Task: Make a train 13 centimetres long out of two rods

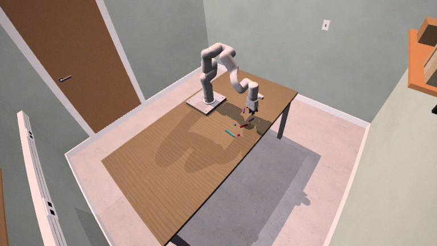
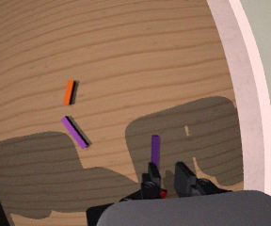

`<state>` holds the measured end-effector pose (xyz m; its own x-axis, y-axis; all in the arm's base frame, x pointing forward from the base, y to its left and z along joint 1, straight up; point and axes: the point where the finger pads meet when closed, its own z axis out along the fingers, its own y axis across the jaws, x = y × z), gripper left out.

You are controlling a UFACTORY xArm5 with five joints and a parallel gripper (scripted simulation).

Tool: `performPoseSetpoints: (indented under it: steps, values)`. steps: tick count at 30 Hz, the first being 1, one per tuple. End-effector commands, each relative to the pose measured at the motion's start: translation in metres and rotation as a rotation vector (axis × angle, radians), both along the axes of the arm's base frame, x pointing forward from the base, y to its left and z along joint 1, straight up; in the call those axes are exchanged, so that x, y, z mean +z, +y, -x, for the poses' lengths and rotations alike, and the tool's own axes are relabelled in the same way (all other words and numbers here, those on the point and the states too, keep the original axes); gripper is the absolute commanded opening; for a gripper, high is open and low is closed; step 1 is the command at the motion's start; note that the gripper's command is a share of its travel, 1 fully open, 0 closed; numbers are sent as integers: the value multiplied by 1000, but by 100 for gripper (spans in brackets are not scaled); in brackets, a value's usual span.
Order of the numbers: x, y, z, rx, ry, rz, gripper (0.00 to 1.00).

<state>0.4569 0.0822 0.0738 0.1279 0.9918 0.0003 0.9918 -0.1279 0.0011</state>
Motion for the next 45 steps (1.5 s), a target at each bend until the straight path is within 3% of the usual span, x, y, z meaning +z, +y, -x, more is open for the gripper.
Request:
performPoseSetpoints:
  steps: [1, 3, 4, 31, 45]
  values:
    - [10, 0, -1, 0, -4, -1, 24]
    - [11, 0, -1, 0, -4, -1, 24]
    - [11, 0, -1, 0, -4, -1, 100]
    - [10, 0, -1, 17, -4, -1, 100]
    - [8, -10, -1, 311, -4, 0, 100]
